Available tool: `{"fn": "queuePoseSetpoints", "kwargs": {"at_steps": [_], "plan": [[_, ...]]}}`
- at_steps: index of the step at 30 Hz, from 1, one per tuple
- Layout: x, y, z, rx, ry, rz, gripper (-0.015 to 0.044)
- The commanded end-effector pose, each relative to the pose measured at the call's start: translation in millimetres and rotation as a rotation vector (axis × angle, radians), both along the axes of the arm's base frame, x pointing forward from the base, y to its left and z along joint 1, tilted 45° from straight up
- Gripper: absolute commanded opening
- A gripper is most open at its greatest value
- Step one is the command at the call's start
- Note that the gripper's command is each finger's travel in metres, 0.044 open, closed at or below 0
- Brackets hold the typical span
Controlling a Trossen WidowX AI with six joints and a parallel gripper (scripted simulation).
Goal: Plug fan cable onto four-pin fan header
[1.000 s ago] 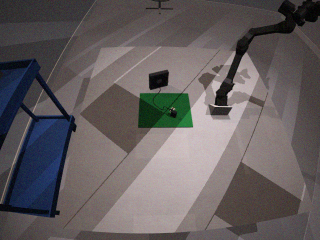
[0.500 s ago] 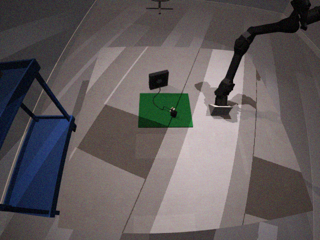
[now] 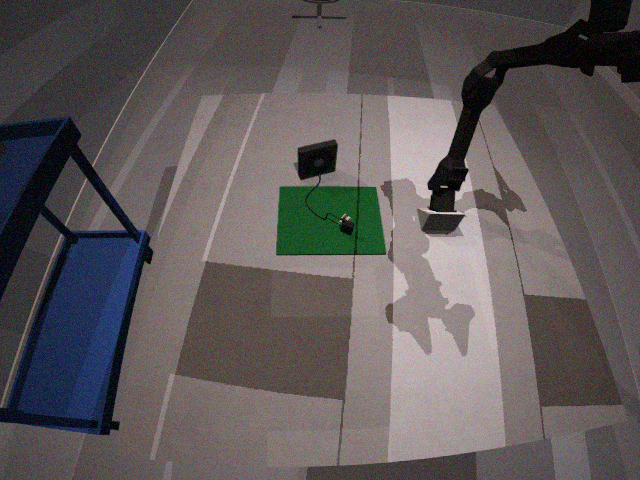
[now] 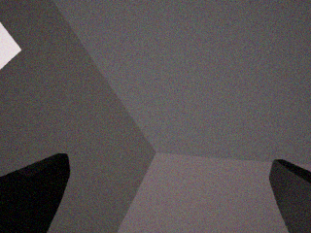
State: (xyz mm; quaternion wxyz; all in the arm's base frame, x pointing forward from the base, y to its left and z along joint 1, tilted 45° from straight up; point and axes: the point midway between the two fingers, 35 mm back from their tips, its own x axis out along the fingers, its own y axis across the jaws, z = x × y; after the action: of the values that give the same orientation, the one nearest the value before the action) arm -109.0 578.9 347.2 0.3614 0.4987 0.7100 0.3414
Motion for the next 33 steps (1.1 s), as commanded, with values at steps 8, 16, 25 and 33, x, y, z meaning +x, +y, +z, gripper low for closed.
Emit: {"fn": "queuePoseSetpoints", "kwargs": {"at_steps": [8,16,25,33], "plan": [[154,-11,-103,-0.368,-0.209,-0.295,0.044],[261,-67,-174,-0.705,-0.327,-0.457,0.044],[354,-174,-237,-1.15,-0.395,-0.554,0.044],[402,-298,-270,-1.593,-0.373,-0.519,0.044]]}}
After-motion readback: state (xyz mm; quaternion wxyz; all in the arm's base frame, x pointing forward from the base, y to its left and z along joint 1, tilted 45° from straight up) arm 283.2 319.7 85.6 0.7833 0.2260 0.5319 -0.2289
